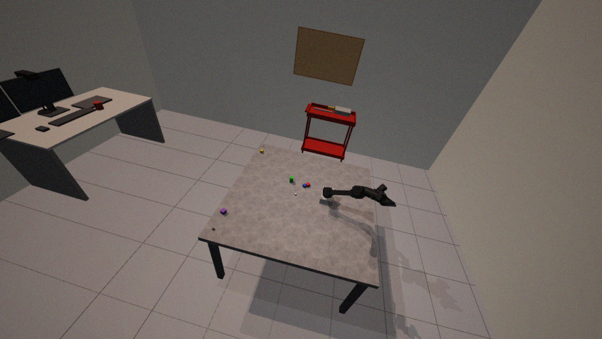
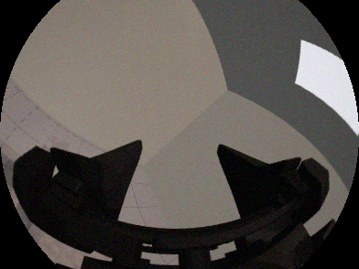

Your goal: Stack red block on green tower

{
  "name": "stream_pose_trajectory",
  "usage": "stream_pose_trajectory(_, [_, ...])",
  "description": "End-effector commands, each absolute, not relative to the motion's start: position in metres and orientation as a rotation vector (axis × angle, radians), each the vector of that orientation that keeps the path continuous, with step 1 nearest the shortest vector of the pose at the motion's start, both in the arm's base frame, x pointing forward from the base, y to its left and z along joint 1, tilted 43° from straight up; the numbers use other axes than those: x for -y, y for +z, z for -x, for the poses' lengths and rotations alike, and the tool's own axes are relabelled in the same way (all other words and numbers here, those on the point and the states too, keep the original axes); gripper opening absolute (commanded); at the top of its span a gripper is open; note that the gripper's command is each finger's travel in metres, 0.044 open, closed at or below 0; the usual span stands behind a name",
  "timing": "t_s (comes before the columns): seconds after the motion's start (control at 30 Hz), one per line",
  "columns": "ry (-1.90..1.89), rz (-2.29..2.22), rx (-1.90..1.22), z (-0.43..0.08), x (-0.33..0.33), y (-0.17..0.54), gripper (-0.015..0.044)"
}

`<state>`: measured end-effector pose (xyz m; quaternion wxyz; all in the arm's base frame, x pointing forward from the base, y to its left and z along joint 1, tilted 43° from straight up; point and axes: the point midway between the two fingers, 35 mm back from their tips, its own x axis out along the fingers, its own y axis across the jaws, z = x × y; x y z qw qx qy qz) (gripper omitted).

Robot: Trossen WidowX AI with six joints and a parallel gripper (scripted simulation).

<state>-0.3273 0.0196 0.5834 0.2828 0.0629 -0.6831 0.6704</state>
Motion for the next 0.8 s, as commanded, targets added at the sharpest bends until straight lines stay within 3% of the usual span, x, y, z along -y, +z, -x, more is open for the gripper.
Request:
stream_pose_trajectory(0.0, [1.79,-0.175,1.827,0.325,-0.02,0.585,0.0426])
stream_pose_trajectory(0.33, [1.419,-0.307,1.678,0.209,-0.048,0.65,0.044])
stream_pose_trajectory(0.77, [0.804,-0.261,1.294,-0.033,-0.055,0.692,0.044])
